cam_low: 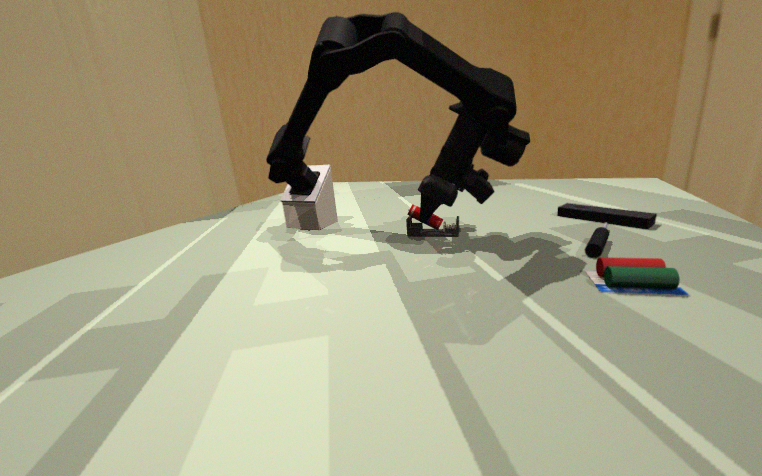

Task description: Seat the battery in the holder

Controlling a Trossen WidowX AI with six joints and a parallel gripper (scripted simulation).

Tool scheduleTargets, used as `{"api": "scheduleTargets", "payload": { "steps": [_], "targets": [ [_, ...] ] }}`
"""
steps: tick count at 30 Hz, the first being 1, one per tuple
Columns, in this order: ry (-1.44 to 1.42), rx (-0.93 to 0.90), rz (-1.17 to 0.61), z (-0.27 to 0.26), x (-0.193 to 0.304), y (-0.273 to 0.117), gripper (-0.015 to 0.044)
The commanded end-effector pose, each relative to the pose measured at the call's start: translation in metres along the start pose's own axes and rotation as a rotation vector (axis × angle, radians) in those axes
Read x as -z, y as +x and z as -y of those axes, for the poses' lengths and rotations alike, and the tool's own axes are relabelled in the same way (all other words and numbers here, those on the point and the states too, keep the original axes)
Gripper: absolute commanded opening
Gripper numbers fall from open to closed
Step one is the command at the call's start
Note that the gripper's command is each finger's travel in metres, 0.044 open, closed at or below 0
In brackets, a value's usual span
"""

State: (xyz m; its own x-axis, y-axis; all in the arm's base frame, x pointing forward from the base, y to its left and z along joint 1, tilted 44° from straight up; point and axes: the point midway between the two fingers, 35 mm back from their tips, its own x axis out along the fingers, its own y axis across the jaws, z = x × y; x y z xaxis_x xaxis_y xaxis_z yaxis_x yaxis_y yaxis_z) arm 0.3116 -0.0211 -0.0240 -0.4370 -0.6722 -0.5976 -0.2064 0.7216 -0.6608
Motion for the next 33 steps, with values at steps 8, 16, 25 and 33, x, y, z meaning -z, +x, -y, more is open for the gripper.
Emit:
{"api": "scheduleTargets", "payload": {
  "steps": [8,16,25,33],
  "targets": [
    [0.011,-0.006,-0.027,0.000,-0.005,-0.001,0.0082],
    [0.012,-0.006,-0.024,0.000,-0.010,-0.002,0.0082],
    [0.012,-0.007,-0.023,0.000,-0.015,-0.004,0.0082],
    [0.011,-0.010,-0.023,0.000,-0.018,-0.006,0.0082]
  ]
}}
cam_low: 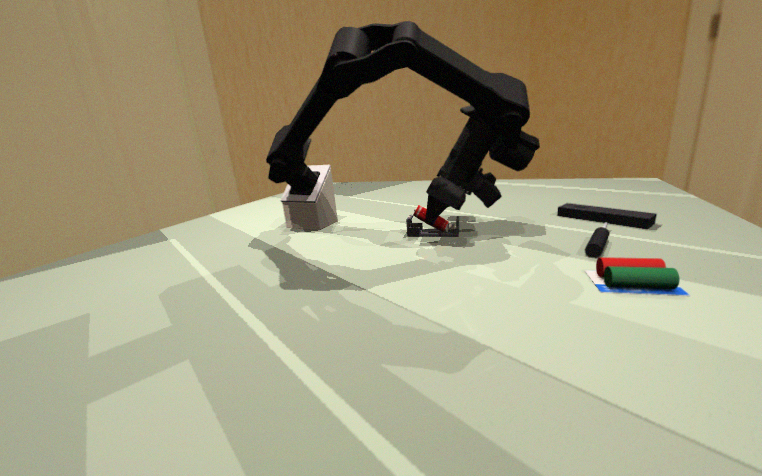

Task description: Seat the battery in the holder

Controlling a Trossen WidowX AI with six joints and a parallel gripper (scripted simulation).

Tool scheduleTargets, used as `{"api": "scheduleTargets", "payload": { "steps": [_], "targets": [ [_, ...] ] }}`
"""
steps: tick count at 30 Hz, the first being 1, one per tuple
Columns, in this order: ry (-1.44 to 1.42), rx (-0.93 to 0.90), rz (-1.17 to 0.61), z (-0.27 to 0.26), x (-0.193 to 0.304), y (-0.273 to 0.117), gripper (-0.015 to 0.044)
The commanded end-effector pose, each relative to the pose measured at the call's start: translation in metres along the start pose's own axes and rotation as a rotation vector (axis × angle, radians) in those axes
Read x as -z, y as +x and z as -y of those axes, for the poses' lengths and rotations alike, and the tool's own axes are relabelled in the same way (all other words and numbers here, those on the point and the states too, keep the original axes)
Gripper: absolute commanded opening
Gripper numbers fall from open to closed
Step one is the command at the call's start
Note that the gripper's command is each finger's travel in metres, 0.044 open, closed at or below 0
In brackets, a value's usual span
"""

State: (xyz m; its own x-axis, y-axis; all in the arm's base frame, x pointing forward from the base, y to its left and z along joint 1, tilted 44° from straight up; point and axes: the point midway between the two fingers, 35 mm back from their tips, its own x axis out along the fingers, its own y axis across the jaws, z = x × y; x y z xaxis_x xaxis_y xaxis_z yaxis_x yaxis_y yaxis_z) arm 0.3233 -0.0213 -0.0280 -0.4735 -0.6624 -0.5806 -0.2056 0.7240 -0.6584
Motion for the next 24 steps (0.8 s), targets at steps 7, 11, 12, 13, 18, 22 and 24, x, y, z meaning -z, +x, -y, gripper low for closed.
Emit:
{"api": "scheduleTargets", "payload": {
  "steps": [7,11,12,13,18,22,24],
  "targets": [
    [0.011,-0.008,0.018,0.0004,-0.0083,-0.0045,0.0082],
    [0.011,-0.008,0.018,0.0004,-0.0094,-0.0051,0.0082],
    [0.011,-0.008,0.017,0.0004,-0.0098,-0.0053,0.0082],
    [0.011,-0.009,0.017,0.0004,-0.0101,-0.0054,0.0082],
    [0.011,-0.010,0.016,0.0005,-0.0113,-0.0061,0.0082],
    [0.011,-0.011,0.015,0.0005,-0.0121,-0.0065,0.0082],
    [0.011,-0.011,0.015,0.0005,-0.0121,-0.0065,0.0082]
  ]
}}
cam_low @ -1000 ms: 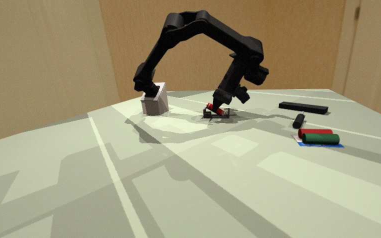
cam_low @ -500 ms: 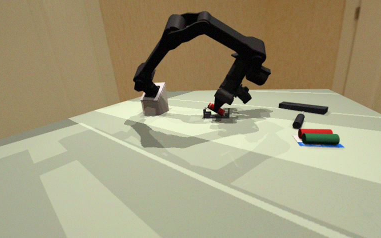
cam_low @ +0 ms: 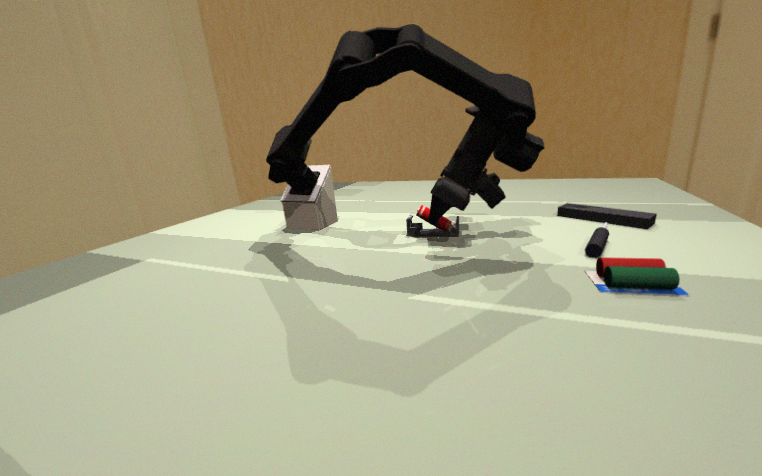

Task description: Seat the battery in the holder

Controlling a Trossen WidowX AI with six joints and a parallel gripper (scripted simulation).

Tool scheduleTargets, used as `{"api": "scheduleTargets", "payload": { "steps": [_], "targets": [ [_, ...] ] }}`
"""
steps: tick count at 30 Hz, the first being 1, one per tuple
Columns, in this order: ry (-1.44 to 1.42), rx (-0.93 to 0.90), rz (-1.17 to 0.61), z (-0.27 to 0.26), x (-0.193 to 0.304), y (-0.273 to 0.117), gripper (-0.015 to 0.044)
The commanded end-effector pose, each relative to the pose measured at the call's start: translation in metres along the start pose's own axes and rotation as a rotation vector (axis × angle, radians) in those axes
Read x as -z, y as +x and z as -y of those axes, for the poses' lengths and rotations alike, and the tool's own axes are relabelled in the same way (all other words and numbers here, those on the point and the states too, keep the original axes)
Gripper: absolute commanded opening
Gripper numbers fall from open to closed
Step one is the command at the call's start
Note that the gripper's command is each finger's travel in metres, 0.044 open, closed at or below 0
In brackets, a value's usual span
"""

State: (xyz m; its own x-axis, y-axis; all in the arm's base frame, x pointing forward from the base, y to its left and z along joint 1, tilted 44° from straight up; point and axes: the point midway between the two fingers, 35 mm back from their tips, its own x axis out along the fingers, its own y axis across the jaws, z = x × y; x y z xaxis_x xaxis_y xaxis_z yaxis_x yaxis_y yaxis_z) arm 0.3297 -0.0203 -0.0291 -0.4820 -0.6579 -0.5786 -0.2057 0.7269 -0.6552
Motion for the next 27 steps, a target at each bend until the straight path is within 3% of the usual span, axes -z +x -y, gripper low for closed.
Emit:
{"api": "scheduleTargets", "payload": {
  "steps": [1,27],
  "targets": [
    [0.013,-0.007,0.024,0.0007,-0.0062,-0.0035,0.0082],
    [0.006,-0.021,0.103,-0.0009,-0.0074,-0.0004,0.0082]
  ]
}}
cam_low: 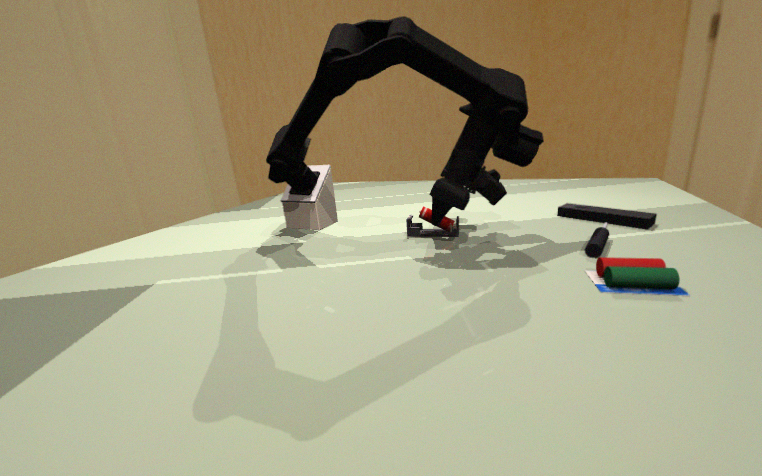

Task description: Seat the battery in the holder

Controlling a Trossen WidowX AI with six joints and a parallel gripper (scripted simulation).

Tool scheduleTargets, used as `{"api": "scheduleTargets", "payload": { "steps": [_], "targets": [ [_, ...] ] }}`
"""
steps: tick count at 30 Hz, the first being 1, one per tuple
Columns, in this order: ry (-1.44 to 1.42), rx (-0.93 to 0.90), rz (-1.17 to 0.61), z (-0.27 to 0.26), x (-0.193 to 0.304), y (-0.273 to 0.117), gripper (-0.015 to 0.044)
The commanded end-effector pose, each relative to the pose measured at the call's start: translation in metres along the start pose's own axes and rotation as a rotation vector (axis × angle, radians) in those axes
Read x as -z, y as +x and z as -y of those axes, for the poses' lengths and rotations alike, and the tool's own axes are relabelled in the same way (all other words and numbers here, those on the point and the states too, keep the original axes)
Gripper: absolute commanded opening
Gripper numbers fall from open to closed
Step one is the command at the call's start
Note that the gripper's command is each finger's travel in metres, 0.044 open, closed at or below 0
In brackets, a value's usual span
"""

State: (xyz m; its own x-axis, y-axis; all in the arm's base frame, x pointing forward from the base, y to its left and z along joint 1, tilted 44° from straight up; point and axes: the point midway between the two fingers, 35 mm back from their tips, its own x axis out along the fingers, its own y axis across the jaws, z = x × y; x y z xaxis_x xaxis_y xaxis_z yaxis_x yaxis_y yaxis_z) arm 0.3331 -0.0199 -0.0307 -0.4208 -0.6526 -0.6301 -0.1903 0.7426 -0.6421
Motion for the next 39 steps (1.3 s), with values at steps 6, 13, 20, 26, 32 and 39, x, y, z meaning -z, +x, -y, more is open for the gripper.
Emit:
{"api": "scheduleTargets", "payload": {
  "steps": [6,13,20,26,32,39],
  "targets": [
    [-0.002,0.000,0.053,-0.0006,-0.0040,0.0020,0.0082],
    [-0.005,-0.005,0.082,-0.0009,-0.0040,0.0032,0.0082],
    [-0.008,-0.009,0.111,-0.0012,-0.0039,0.0043,0.0082],
    [-0.010,-0.013,0.137,-0.0013,-0.0036,0.0053,0.0082],
    [-0.013,-0.016,0.162,-0.0013,-0.0033,0.0062,0.0082],
    [-0.015,-0.020,0.190,-0.0012,-0.0028,0.0073,0.0082]
  ]
}}
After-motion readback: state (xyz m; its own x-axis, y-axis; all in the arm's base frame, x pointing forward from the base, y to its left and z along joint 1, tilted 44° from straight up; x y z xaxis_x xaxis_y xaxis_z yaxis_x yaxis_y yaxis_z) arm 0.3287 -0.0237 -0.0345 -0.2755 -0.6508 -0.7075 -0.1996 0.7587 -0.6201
